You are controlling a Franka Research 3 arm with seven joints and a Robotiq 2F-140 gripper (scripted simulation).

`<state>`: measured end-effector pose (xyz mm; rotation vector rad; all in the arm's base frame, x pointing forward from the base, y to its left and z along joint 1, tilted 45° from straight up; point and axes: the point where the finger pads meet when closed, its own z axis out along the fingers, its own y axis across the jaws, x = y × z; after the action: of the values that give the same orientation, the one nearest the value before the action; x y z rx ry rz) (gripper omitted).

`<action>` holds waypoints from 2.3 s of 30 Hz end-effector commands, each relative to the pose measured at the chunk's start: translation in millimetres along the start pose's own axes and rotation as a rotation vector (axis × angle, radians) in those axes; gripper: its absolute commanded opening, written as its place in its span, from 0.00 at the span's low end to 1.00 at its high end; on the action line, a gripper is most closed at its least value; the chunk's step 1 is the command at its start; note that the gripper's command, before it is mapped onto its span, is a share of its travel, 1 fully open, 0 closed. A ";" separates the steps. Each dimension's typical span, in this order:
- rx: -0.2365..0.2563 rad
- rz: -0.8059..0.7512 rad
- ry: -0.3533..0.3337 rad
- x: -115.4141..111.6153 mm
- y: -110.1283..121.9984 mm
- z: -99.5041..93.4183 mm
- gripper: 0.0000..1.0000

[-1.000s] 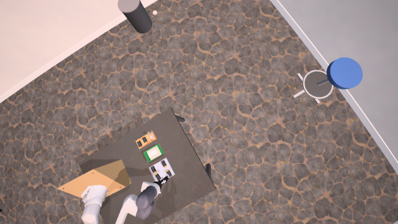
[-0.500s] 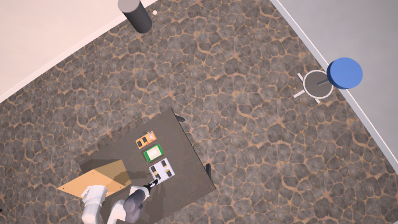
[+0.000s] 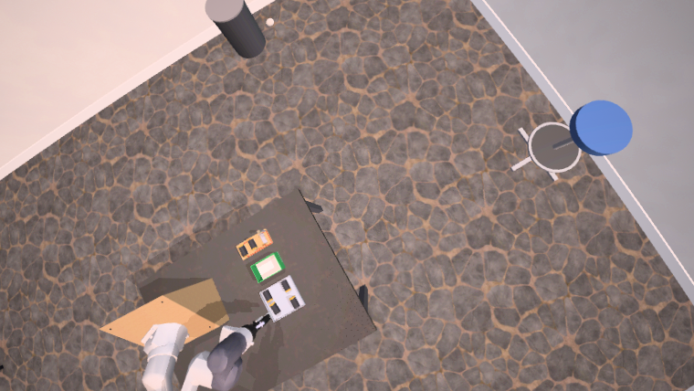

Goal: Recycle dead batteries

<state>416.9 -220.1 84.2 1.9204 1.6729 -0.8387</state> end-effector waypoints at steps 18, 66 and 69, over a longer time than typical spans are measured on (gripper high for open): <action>-0.007 -0.088 0.000 0.4 1.6 28.9 0.29; -0.007 -0.088 0.000 0.6 3.8 70.1 0.29; -0.007 -0.088 0.000 0.6 3.9 70.1 0.29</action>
<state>409.0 -268.9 34.5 1.8556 1.7679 -0.8668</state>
